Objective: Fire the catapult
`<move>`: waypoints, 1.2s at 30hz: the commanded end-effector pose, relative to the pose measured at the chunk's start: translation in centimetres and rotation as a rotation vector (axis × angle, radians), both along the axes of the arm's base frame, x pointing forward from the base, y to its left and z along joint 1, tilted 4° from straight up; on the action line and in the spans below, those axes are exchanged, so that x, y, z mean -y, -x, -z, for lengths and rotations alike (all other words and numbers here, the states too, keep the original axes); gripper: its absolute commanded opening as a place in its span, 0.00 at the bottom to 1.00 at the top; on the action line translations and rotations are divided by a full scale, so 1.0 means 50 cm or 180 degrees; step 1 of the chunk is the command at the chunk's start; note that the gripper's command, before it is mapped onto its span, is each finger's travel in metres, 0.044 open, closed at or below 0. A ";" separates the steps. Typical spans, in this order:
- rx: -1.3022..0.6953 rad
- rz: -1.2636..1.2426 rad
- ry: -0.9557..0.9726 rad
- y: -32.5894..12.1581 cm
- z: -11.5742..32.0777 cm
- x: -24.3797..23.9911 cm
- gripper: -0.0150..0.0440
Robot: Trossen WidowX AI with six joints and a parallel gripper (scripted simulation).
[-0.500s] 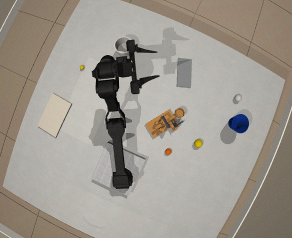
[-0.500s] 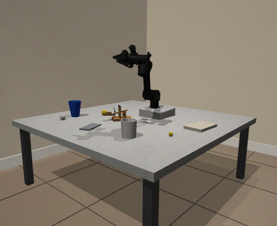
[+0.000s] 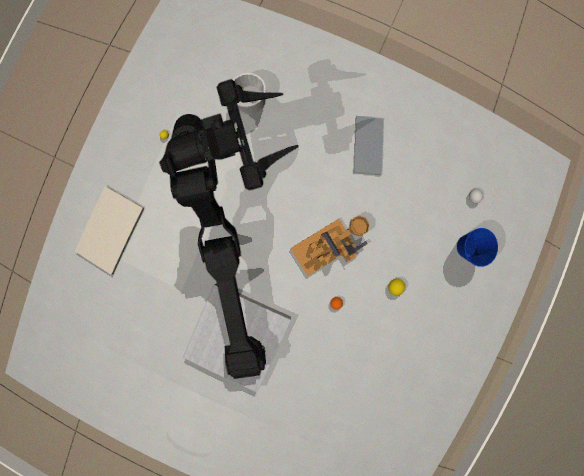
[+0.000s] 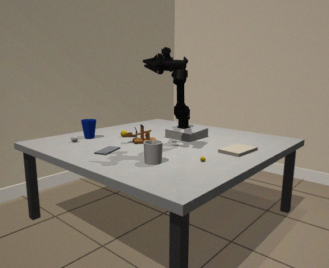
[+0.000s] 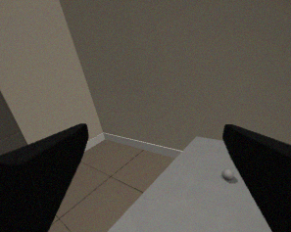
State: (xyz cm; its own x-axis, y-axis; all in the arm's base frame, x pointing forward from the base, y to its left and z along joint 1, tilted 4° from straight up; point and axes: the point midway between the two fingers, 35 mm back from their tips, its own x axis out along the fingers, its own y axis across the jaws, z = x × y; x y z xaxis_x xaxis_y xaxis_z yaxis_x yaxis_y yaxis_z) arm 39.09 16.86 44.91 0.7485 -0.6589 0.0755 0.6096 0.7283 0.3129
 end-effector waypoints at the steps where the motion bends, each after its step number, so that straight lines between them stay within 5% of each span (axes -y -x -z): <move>1: 0.0115 -0.0148 0.0019 0.031 -0.041 -0.002 1.00; 20: 0.0892 -0.0967 0.0249 0.192 -0.209 -0.036 1.00; 36: 0.1484 -0.1296 0.0224 0.358 -0.317 0.024 1.00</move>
State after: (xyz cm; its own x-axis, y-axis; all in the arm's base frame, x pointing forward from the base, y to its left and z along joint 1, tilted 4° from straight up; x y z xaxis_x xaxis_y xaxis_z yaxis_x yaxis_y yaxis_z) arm 23.01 17.29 59.53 0.8302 -0.3110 0.4626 0.1265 0.9134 0.3870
